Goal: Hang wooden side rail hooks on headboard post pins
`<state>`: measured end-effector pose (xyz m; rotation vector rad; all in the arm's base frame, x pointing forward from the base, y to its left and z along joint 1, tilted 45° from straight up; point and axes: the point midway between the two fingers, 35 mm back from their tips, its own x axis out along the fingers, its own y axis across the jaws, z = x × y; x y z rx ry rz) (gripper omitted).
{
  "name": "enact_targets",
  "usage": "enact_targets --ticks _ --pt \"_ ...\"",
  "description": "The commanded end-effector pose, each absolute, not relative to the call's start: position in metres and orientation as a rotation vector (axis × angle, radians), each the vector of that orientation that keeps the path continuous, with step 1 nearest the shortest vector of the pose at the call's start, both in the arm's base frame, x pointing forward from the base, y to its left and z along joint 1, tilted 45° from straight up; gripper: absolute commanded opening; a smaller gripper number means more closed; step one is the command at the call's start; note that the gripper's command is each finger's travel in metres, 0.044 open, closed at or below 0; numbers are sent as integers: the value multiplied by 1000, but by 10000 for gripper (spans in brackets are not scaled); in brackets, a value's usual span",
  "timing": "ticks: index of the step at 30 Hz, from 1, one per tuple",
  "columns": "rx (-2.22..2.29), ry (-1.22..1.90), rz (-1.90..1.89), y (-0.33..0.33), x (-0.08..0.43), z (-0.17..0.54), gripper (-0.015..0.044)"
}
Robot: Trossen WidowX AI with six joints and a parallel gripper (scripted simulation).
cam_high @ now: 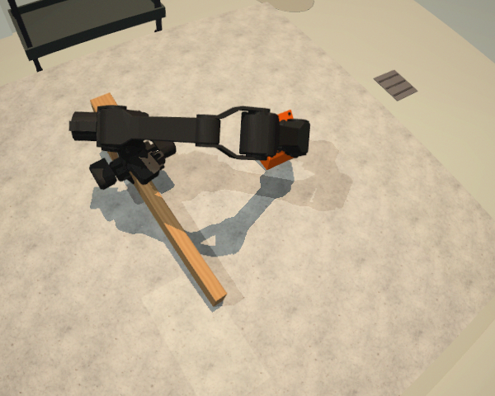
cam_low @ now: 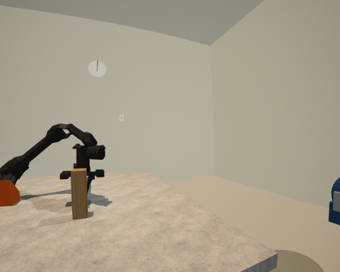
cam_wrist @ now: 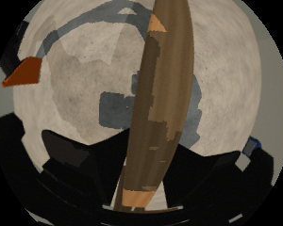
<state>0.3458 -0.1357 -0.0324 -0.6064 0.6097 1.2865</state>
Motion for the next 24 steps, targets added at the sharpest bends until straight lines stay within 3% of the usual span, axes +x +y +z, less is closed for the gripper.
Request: enact_targets --ticks 1,24 --pt "-612 613 1279 -140 345 -33 0" --pt "-612 613 1279 -143 346 -33 0"
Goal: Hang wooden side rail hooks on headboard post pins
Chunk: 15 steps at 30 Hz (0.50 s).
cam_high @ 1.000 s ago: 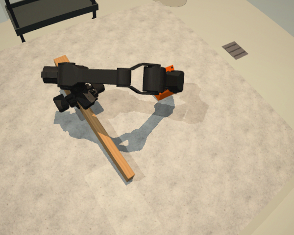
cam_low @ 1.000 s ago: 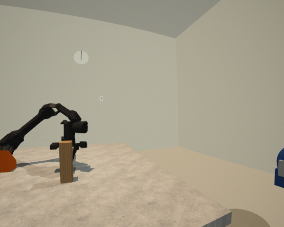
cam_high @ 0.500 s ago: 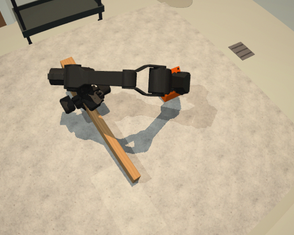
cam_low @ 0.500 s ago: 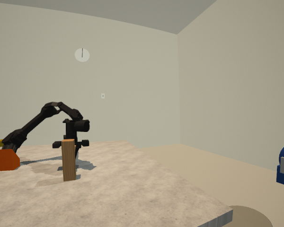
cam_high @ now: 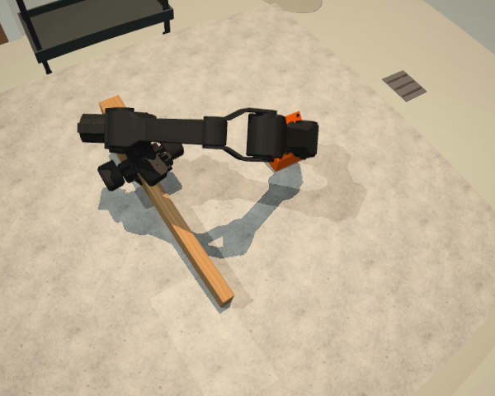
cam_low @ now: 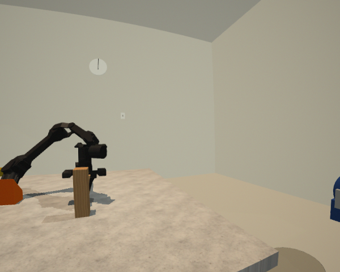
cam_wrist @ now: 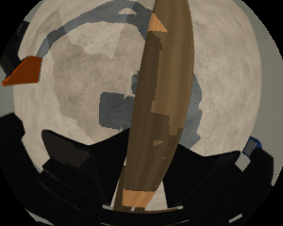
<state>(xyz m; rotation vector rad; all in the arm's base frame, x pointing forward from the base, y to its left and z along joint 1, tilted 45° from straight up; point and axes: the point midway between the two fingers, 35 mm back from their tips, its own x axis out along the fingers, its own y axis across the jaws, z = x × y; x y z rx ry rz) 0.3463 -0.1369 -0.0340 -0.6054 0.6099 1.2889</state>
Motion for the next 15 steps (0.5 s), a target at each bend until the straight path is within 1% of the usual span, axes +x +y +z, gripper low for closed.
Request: enact_targets --ticks 1,15 --pt "-612 613 1279 -143 346 -33 0" --pt "-613 613 1279 -144 345 -35 0"
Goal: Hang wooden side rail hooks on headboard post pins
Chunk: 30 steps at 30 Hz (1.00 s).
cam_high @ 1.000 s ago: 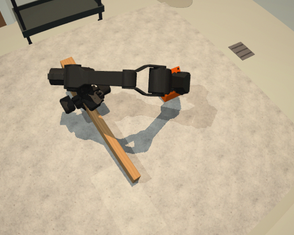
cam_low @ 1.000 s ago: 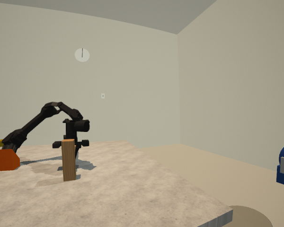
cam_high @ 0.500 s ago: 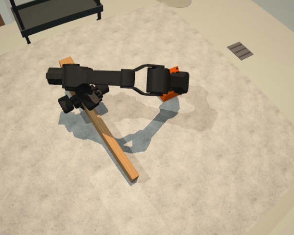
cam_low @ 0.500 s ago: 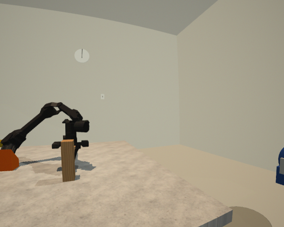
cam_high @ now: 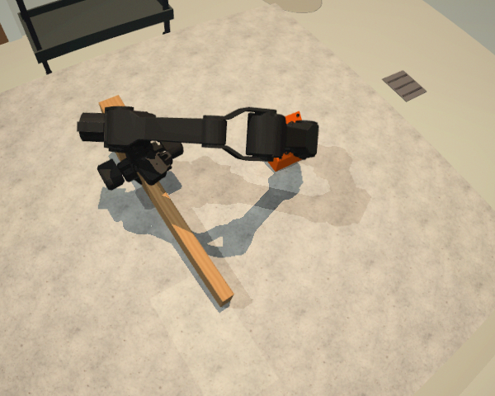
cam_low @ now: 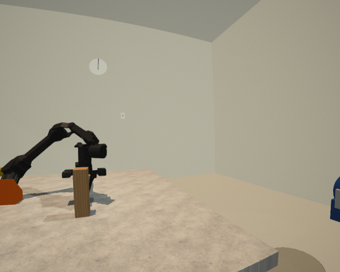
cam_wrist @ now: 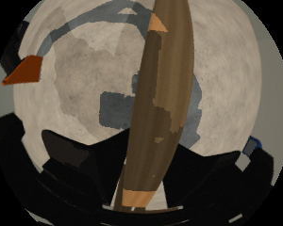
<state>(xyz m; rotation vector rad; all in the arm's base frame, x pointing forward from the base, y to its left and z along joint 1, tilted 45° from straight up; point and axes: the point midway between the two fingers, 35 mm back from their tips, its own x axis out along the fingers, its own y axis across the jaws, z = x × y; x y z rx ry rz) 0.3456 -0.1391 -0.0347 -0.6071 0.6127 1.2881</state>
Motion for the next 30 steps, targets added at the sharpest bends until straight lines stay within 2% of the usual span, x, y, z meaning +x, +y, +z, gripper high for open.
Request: enact_targets --ticks 1,30 --pt "-613 613 1279 -144 345 -35 0" --pt "-613 614 1279 -146 344 -37 0"
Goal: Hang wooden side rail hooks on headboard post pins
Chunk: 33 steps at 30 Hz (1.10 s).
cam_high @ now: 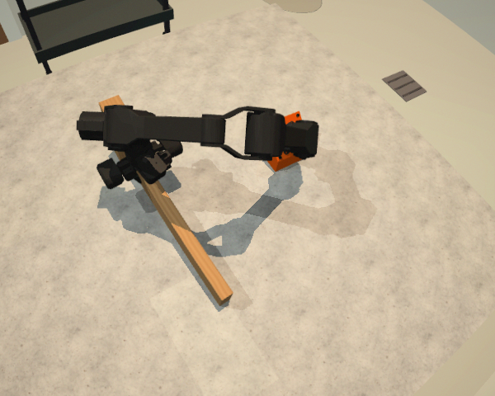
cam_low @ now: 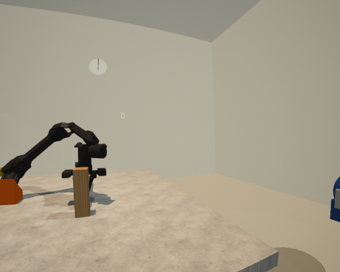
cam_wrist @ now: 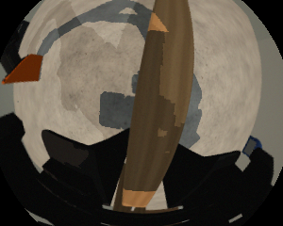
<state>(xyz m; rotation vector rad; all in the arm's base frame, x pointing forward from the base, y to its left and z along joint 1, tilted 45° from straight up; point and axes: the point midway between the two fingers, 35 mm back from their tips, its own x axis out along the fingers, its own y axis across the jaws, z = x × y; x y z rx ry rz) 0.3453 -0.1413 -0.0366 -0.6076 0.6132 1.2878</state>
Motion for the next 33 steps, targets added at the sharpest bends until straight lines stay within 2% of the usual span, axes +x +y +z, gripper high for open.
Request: enact_targets --ticks 1,33 --pt "-613 614 1279 -146 344 -37 0" --pt "-613 614 1279 -149 344 -39 0"
